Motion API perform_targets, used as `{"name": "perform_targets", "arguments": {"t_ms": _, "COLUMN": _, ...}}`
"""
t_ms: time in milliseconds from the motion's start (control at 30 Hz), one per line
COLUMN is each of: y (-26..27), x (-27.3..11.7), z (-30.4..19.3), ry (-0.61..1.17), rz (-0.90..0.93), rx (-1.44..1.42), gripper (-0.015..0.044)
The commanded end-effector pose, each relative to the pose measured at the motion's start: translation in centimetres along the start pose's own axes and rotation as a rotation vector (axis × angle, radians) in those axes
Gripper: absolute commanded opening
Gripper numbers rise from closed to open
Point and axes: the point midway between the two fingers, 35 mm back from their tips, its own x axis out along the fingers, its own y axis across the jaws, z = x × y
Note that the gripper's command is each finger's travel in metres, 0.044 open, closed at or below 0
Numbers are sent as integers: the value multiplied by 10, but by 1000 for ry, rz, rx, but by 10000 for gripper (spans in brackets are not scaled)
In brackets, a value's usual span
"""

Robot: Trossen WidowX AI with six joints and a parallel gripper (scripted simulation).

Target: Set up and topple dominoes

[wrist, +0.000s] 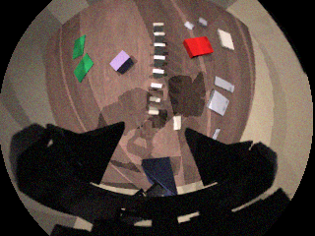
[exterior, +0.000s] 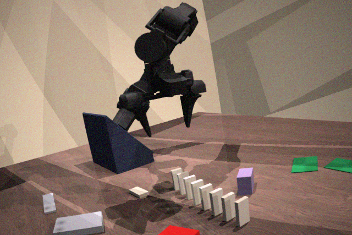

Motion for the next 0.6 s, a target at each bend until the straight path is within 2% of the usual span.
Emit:
{"name": "perform_targets", "arguments": {"t_ms": 0, "y": 2, "x": -18, "z": -5, "ry": 13, "rz": -1, "rx": -8, "gripper": 440}}
{"name": "perform_targets", "arguments": {"t_ms": 133, "y": -7, "x": -11, "z": -5, "ry": 12, "rz": -1, "rx": -29, "gripper": 440}}
{"name": "perform_targets", "arguments": {"t_ms": 367, "y": -83, "x": 61, "z": -24, "ry": 10, "rz": 3, "rx": -238, "gripper": 440}}
{"name": "perform_targets", "arguments": {"t_ms": 567, "y": -85, "x": 62, "z": -25, "ry": 10, "rz": 3, "rx": -243, "gripper": 440}}
